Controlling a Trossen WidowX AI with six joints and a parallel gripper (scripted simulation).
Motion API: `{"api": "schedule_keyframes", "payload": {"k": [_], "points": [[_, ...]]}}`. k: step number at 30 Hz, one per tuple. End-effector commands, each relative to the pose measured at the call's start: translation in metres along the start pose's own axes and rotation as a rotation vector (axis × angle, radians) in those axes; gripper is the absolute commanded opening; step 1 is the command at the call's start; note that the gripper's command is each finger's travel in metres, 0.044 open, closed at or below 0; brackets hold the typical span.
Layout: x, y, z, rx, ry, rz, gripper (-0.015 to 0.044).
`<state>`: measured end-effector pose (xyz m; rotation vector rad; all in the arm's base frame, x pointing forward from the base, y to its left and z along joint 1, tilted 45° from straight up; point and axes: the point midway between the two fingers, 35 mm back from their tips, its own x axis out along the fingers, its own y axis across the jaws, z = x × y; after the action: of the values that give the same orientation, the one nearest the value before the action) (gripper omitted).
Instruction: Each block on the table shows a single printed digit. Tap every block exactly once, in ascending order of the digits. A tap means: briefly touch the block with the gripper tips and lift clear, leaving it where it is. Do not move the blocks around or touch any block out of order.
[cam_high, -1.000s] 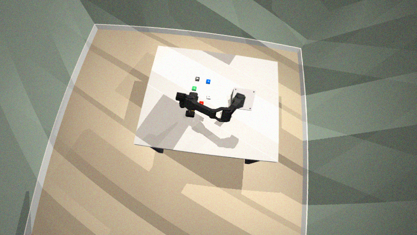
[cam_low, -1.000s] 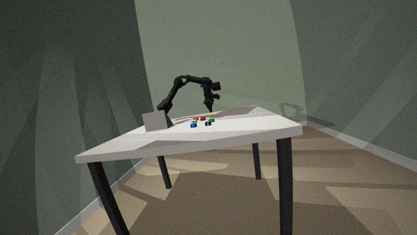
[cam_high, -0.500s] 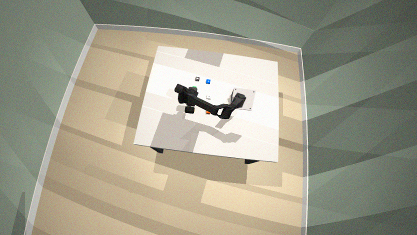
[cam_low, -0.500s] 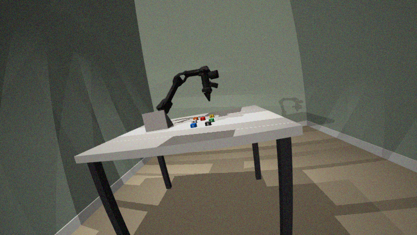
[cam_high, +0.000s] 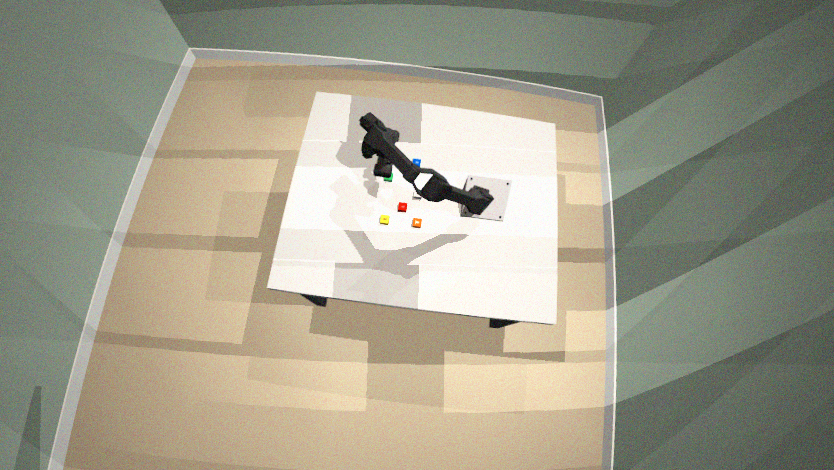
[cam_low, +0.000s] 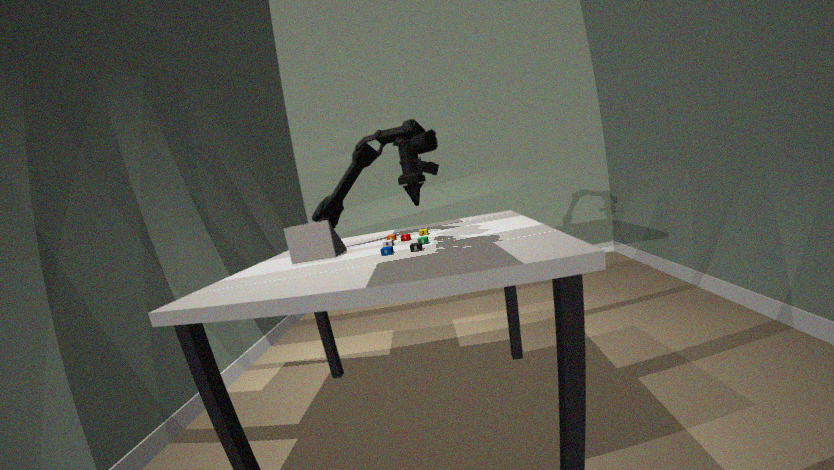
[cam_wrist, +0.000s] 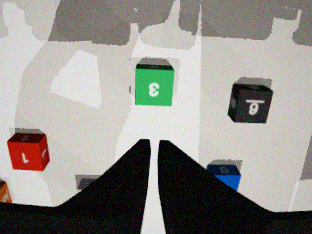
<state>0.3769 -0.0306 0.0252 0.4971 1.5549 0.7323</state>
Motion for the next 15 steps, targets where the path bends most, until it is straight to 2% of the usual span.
{"api": "schedule_keyframes", "payload": {"k": [1, 5, 11, 15], "points": [[-0.001, -0.005, 0.004, -0.032, -0.005, -0.007, 0.002], [0.008, -0.006, 0.005, -0.031, -0.005, -0.008, 0.002], [0.078, -0.005, 0.005, -0.032, -0.006, -0.005, 0.002], [0.08, -0.005, 0.005, -0.032, -0.006, -0.005, 0.002]]}}
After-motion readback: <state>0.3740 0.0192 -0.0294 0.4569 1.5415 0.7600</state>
